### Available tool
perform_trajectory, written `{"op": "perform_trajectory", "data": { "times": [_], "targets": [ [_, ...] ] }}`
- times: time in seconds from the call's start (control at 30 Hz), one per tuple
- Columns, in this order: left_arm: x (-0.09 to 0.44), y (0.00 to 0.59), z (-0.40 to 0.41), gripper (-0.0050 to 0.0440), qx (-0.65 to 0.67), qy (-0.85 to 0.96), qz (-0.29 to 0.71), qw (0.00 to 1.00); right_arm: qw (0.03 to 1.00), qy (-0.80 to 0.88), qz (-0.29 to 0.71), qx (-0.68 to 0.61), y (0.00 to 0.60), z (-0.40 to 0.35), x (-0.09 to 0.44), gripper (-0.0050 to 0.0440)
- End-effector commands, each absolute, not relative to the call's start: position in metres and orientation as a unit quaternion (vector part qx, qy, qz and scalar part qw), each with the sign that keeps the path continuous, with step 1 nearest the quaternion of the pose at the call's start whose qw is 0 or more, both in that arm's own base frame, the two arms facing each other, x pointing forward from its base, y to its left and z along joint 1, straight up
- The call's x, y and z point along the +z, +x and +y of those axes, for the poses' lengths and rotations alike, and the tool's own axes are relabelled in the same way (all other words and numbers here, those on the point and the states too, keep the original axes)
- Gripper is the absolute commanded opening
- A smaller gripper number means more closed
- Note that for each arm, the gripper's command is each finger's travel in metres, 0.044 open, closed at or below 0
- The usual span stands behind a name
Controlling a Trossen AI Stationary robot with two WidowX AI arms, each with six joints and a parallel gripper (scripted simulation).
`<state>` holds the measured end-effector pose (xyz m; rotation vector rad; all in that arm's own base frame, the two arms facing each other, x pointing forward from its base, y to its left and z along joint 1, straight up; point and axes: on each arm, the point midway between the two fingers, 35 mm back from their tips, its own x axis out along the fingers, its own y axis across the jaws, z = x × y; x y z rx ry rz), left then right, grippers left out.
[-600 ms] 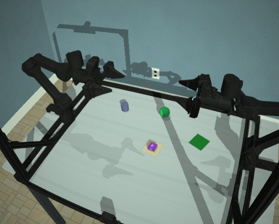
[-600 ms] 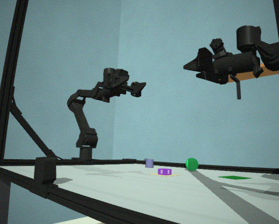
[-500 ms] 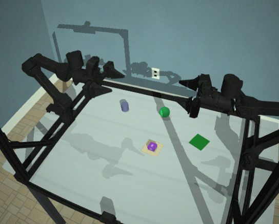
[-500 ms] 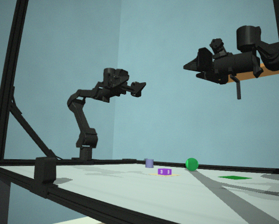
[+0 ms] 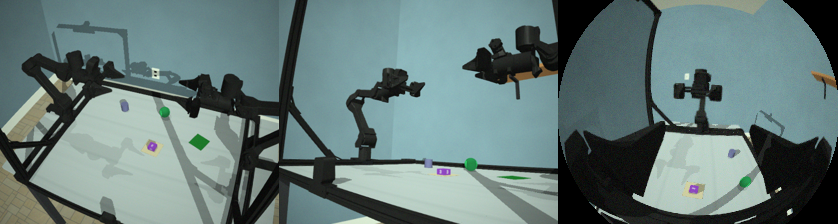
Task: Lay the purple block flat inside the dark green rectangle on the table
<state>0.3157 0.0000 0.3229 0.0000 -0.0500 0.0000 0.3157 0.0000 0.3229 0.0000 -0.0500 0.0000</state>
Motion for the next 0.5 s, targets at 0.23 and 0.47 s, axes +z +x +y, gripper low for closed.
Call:
{"op": "perform_trajectory", "data": {
  "times": [0.23,0.47],
  "targets": [
    [0.323,0.316,0.0,0.044,0.0,0.0,-0.025,1.0,1.0,0.004,0.007,0.001,0.327,0.0,0.316,0.044],
    [0.323,0.316,0.0,0.044,0.0,0.0,-0.025,1.0,0.995,0.014,0.094,0.001,0.356,0.002,0.296,0.044]
  ]
}}
